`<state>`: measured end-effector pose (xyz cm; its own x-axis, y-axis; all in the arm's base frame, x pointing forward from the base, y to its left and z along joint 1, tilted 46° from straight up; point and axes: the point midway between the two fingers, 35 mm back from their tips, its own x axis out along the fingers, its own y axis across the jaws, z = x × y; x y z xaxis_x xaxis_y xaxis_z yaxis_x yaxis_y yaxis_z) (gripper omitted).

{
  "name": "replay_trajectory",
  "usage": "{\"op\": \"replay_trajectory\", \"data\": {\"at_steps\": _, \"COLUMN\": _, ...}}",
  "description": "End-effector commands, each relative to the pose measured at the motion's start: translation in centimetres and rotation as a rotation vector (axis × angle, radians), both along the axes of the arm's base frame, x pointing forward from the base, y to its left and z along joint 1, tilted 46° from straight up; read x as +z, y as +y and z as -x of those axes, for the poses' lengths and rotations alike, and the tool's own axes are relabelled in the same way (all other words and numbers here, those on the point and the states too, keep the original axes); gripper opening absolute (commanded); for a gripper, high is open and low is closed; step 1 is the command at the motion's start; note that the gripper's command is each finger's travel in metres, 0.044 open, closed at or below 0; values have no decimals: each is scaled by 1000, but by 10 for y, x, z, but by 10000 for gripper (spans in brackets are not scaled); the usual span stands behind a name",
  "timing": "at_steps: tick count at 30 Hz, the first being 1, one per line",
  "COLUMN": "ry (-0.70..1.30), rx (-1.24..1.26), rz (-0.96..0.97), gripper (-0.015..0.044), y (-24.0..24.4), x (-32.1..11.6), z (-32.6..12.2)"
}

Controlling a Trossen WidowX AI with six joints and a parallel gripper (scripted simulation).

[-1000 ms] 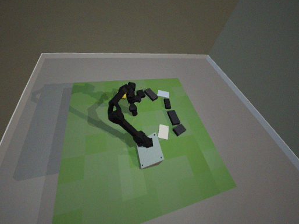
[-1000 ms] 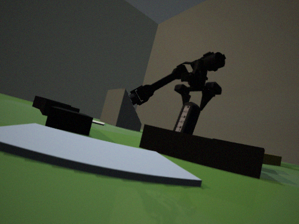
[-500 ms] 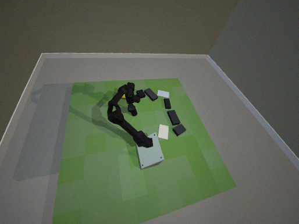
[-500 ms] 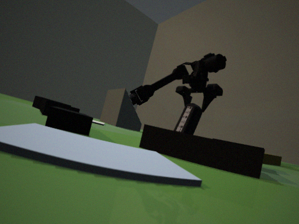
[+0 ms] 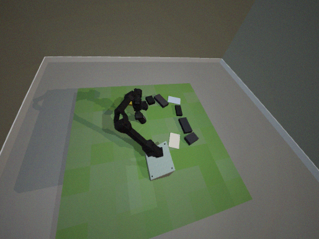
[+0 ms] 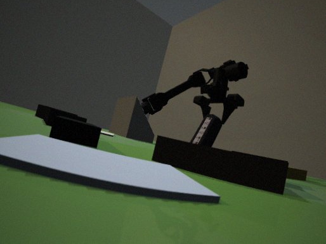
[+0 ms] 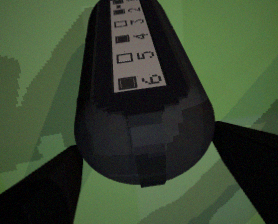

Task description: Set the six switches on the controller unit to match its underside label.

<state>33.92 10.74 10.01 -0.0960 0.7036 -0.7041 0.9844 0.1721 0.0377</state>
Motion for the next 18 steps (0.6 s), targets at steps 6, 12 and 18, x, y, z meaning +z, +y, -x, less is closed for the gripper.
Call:
{"op": "replay_trajectory", "data": {"at_steps": 6, "ry": 7, "rx": 6, "rz": -2, "gripper": 338, "y": 10, "x": 1, "z": 3}}
{"op": "replay_trajectory", "data": {"at_steps": 12, "ry": 7, "rx": 6, "rz": -3, "gripper": 338, "y": 14, "x": 2, "z": 4}}
{"op": "replay_trajectory", "data": {"at_steps": 18, "ry": 7, "rx": 6, "rz": -3, "gripper": 338, "y": 19, "x": 4, "z": 5}}
